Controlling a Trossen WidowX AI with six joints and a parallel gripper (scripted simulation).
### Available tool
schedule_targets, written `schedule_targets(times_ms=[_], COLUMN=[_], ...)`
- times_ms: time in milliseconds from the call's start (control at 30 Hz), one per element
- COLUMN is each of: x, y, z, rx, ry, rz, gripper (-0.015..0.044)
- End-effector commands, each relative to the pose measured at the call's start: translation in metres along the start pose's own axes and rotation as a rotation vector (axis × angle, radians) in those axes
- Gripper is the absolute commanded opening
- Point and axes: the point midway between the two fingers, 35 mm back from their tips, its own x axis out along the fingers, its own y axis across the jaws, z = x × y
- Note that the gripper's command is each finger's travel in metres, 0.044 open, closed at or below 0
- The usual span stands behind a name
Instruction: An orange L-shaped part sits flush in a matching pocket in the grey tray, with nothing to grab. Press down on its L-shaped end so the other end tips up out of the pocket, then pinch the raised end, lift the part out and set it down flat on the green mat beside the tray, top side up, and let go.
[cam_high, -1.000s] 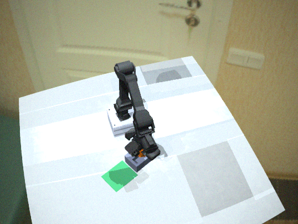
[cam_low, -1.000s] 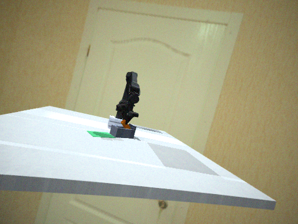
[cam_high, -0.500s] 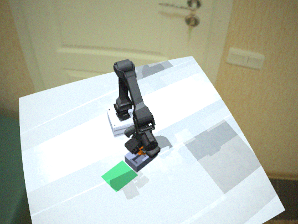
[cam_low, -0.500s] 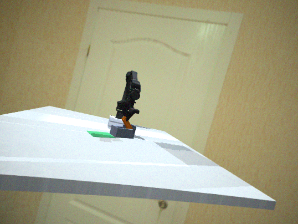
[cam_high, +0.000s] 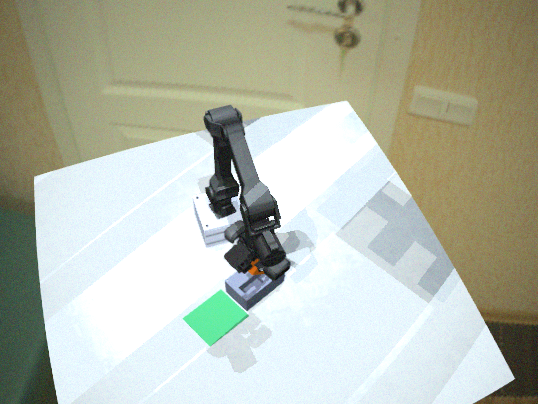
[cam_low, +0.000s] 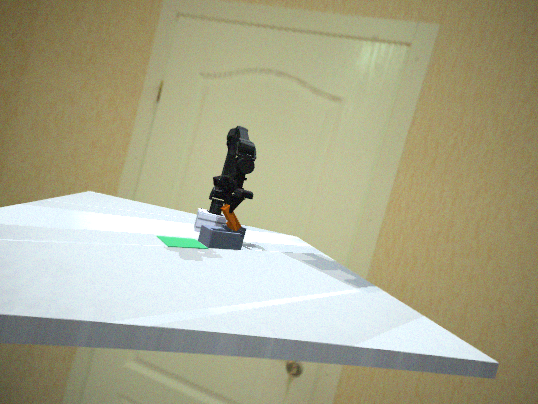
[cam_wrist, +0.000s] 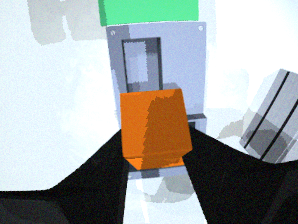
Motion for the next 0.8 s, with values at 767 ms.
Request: schedule_targets(times_ms=[767], x=[-0.017], y=[-0.002], z=[0.027], rx=[-0.001], ry=[0.001], rz=[0.002], gripper=[0.0])
